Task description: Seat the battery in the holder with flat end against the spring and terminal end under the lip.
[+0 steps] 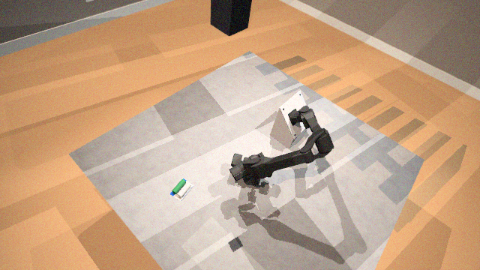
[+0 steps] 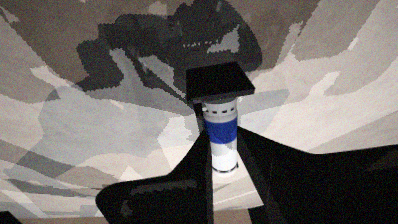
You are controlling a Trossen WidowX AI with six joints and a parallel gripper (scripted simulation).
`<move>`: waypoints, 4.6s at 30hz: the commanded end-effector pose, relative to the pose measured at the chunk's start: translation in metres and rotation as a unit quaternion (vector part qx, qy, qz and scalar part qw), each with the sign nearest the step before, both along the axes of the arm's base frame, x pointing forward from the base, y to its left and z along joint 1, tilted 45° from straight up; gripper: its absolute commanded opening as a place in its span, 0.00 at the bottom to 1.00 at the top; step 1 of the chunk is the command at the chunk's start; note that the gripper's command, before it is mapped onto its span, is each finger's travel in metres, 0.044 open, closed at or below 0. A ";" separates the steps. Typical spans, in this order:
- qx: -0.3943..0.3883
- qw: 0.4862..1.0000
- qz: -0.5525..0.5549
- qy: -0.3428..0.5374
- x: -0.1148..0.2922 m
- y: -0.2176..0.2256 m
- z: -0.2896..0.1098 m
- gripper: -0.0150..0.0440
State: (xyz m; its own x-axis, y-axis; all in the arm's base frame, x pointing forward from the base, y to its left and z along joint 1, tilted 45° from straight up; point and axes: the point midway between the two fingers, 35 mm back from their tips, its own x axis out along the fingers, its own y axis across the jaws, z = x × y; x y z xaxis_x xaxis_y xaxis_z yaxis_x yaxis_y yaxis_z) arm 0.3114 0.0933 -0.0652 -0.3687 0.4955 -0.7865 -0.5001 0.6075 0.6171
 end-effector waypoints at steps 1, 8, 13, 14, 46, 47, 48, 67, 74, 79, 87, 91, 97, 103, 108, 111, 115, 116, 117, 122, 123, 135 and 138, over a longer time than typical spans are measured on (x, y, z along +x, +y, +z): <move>0.007 1.000 -0.010 -0.022 0.007 0.001 0.000 0.39; 0.017 0.999 -0.022 -0.033 0.006 0.001 -0.002 0.39; 0.024 0.998 -0.031 -0.041 0.005 0.001 -0.003 0.39; 0.025 0.998 -0.032 -0.042 0.005 0.001 -0.003 0.39; 0.070 0.990 -0.077 -0.093 -0.002 0.003 -0.004 0.39; 0.071 0.990 -0.079 -0.095 -0.002 0.003 -0.004 0.39; 0.073 0.989 -0.080 -0.097 -0.002 0.003 -0.004 0.39; 0.085 0.985 -0.096 -0.115 -0.004 0.004 -0.005 0.39; 0.085 0.985 -0.096 -0.116 -0.005 0.004 -0.005 0.39; 0.085 0.985 -0.097 -0.116 -0.009 0.002 -0.007 0.39; 0.085 0.985 -0.098 -0.117 -0.015 0.000 -0.010 0.39; 0.086 0.984 -0.100 -0.118 -0.018 -0.001 -0.011 0.39; 0.086 0.984 -0.101 -0.118 -0.019 -0.001 -0.012 0.39; 0.086 0.984 -0.101 -0.118 -0.019 -0.001 -0.012 0.39; 0.086 0.984 -0.101 -0.118 -0.019 -0.001 -0.012 0.39; 0.086 0.984 -0.101 -0.118 -0.019 -0.001 -0.012 0.53; 0.086 0.984 -0.101 -0.118 -0.019 -0.002 -0.011 0.56; 0.086 0.984 -0.101 -0.118 -0.019 -0.003 -0.010 0.56; 0.086 0.984 -0.101 -0.118 -0.019 -0.004 -0.009 0.56; 0.086 0.984 -0.102 -0.117 -0.018 -0.011 -0.002 0.56; 0.086 0.984 -0.102 -0.117 -0.018 -0.011 -0.002 0.56; 0.084 0.984 -0.103 -0.116 -0.017 -0.042 0.026 0.83; 0.084 0.984 -0.102 -0.117 -0.018 -0.061 0.046 0.97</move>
State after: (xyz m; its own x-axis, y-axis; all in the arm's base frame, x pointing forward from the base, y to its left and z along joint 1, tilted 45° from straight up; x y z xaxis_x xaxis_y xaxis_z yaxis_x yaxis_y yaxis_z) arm 0.2886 0.0504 -0.0408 -0.0899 0.6756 -0.7318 -0.5020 0.6038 0.6192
